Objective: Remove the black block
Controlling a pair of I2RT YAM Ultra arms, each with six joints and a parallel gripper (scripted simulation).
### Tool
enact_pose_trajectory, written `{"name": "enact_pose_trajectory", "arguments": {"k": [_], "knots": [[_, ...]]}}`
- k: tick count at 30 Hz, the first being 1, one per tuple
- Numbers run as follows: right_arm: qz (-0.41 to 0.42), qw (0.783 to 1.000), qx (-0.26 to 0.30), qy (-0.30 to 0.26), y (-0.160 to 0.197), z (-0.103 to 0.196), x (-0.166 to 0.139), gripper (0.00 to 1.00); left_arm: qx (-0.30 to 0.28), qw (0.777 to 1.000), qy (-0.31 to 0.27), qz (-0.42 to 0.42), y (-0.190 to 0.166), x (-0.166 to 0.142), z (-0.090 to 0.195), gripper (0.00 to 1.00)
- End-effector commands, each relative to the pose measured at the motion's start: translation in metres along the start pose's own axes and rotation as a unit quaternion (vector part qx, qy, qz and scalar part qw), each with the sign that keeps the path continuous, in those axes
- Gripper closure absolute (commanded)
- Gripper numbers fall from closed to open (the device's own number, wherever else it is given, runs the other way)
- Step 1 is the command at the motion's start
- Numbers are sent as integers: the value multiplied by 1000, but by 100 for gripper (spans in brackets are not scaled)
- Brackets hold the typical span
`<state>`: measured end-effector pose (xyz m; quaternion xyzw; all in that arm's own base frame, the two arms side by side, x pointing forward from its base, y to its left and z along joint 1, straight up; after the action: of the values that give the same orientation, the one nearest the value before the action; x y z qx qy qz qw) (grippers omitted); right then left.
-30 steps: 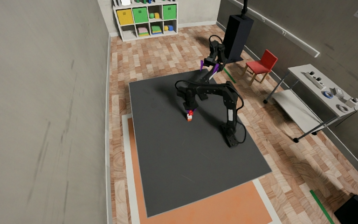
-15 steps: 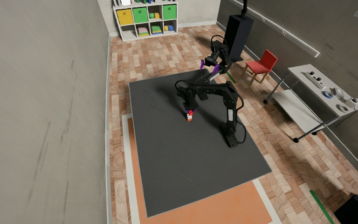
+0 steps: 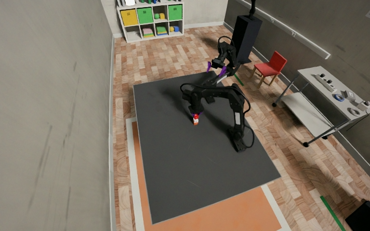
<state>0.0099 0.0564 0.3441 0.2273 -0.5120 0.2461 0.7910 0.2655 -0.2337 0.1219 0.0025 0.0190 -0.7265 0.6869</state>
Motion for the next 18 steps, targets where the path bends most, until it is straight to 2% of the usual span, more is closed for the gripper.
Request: {"name": "enact_pose_trajectory", "arguments": {"k": [1, 18], "knots": [[1, 1000, 5, -3, 2, 1, 7, 0, 3, 1000, -3, 2, 1, 0, -6, 73], [1, 1000, 5, -3, 2, 1, 7, 0, 7, 1000, -6, 4, 1, -3, -10, 73]]}}
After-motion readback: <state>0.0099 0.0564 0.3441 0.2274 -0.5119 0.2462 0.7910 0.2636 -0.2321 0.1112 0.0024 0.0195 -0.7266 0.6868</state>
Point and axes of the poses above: on each arm, the point where the finger pads meet when closed, its own z axis back along the fingers, its own y axis across the jaws, x = y × z, the point moved 5 cm from there along z, back along the fingers, and after that the axes turned 6 degrees about -z, right-handed, at the moved point
